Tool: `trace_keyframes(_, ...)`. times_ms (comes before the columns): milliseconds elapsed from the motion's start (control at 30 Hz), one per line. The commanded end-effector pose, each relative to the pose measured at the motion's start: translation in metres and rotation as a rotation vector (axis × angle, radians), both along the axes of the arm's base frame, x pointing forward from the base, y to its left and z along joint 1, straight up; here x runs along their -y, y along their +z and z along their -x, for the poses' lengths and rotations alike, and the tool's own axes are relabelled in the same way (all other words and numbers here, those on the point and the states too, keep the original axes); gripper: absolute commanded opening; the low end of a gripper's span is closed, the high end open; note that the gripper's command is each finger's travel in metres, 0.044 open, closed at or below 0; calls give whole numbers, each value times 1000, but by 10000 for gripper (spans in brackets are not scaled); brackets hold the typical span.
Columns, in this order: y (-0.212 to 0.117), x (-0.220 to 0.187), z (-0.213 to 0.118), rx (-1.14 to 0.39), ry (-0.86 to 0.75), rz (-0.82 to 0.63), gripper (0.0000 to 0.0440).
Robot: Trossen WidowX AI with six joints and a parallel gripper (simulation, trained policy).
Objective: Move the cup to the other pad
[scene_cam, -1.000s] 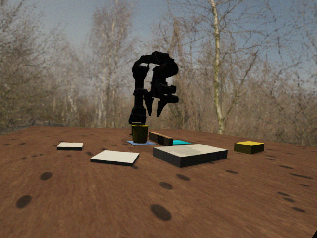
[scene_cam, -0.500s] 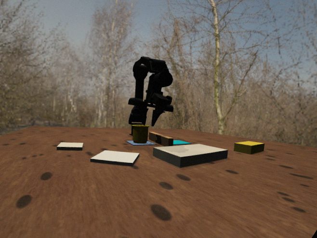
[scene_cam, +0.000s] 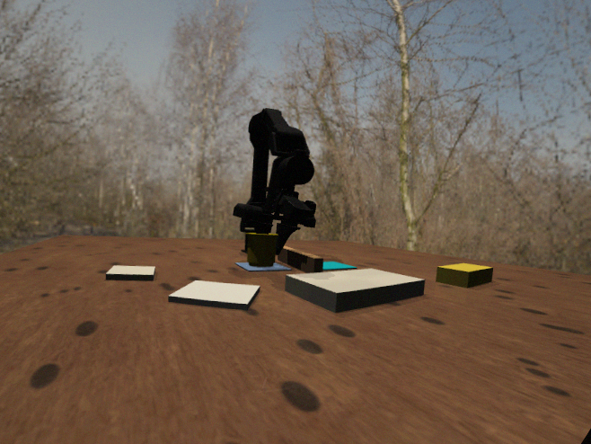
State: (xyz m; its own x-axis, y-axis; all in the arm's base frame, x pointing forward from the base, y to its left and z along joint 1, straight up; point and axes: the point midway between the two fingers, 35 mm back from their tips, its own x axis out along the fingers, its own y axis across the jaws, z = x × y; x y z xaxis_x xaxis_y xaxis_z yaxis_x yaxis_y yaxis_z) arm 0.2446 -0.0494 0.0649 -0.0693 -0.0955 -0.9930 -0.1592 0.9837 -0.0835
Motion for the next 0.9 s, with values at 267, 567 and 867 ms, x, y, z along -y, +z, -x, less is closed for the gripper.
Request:
trace_keyframes(267, 3, 4, -1, 6, 114, -13, 11)
trace_keyframes(567, 22, -1, -4, 27, 158, -27, 21)
trace_keyframes(867, 43, -11, -12, 63, 196, -33, 26)
